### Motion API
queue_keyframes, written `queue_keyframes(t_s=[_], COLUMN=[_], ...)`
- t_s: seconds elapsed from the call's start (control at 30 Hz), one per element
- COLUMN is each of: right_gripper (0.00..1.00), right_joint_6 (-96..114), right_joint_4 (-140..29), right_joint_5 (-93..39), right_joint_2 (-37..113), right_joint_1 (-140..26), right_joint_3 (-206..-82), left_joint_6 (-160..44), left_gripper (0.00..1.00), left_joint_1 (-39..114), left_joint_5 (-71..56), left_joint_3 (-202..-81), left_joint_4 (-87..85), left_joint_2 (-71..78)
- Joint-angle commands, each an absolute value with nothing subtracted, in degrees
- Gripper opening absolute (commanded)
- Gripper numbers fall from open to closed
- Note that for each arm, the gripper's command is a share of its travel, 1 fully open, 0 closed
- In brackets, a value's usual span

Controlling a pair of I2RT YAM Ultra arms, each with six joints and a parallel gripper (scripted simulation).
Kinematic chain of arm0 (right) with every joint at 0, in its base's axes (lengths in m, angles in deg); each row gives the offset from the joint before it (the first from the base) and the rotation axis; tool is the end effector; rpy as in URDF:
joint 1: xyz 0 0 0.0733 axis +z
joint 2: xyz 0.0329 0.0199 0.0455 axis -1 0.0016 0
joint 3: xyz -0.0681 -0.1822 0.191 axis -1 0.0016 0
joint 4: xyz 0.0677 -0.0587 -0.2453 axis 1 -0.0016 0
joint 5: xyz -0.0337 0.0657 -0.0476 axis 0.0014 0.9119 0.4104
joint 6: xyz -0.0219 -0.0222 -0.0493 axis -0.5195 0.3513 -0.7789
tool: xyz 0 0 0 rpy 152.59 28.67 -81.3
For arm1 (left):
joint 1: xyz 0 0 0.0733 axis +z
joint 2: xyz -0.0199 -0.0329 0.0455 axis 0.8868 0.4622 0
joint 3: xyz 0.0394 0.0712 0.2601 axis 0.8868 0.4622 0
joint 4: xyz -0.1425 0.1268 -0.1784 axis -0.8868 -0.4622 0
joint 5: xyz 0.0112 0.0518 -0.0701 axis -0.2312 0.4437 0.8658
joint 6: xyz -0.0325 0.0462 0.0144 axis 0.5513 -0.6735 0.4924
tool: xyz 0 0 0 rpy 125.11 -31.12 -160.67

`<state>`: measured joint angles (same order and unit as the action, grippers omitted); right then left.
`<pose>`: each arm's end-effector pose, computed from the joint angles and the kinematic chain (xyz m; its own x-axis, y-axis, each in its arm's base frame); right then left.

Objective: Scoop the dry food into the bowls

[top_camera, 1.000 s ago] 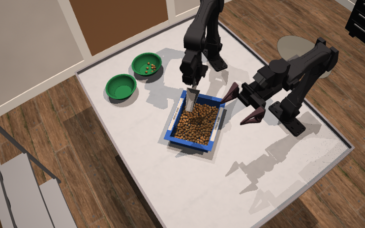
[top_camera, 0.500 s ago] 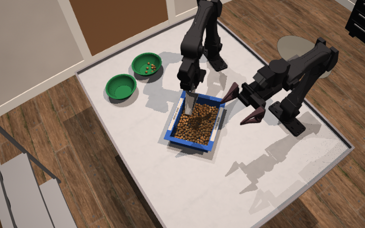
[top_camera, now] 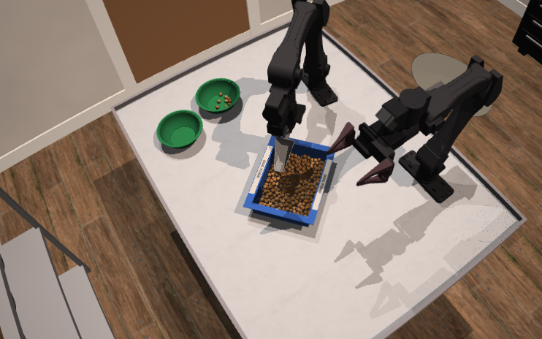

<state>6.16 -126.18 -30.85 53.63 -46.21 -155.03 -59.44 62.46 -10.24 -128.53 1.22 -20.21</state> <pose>0.2278 0.2196 0.2576 -0.6874 -0.7262 0.0091 -0.7262 0.6875 0.0089 0.2453 0.0010 0.4071 -0.0003 0.0002 -1.0000 0.0000 1.0000 0.0002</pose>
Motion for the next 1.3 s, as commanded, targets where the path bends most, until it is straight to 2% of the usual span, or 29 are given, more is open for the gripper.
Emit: queue_keyframes(t_s=[0.0,0.13,0.53,0.7,1.27], right_gripper=[0.0,0.0,0.0,0.0,0.0], right_joint_6=[6.0,6.3,6.6,6.6,6.3], right_joint_4=[-125.1,-123.9,-122.2,-122.6,-122.5], right_joint_5=[-30.8,-30.9,-31.1,-31.3,-30.6], right_joint_2=[51.4,54.6,55.5,53.4,56.2], right_joint_1=[-46.8,-46.2,-46.5,-46.6,-46.3], right_joint_3=[-157.7,-152.9,-151.7,-155.4,-156.6], left_joint_6=[-59.4,-59.4,-59.4,-59.4,-59.4], left_gripper=[1.0,1.0,1.0,1.0,1.0], left_joint_1=[62.5,62.5,62.5,62.5,62.5], left_joint_5=[-10.2,-10.2,-10.2,-10.2,-10.2], left_joint_3=[-129.5,-129.5,-129.5,-129.5,-129.5], left_joint_4=[1.6,1.6,1.6,1.6,1.6], left_joint_2=[-20.8,-20.8,-20.8,-20.8,-20.8])
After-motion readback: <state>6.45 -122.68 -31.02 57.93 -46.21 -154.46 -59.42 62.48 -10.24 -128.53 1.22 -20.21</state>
